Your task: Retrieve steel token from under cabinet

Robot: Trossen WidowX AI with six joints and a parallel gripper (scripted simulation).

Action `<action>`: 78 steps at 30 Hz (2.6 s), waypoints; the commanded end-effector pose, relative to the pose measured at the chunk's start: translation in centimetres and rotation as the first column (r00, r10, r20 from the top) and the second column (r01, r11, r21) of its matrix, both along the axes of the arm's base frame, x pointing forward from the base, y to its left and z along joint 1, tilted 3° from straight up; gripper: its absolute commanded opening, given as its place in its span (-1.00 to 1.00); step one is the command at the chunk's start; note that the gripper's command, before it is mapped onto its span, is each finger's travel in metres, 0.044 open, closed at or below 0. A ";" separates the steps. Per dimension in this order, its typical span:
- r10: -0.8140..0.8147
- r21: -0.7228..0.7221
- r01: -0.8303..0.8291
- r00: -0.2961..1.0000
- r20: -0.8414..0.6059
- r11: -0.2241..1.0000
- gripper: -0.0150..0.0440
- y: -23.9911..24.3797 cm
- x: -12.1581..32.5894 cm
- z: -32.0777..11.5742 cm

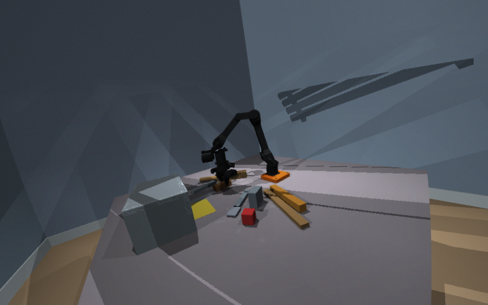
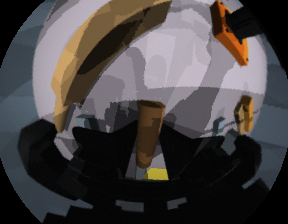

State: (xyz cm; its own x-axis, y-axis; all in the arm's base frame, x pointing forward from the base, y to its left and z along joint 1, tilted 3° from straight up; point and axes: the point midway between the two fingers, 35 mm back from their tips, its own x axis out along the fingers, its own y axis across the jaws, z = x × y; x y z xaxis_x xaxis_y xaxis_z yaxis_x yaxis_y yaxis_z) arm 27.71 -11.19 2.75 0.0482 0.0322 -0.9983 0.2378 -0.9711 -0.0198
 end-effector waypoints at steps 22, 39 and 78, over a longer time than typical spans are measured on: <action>-0.002 -0.002 0.002 1.000 0.002 1.000 -0.49 0.7 3.3 0.3; -0.002 -0.001 0.002 1.000 0.004 1.000 -0.49 1.1 5.3 0.4; -0.002 0.000 0.002 1.000 0.006 1.000 -0.49 2.0 9.4 0.8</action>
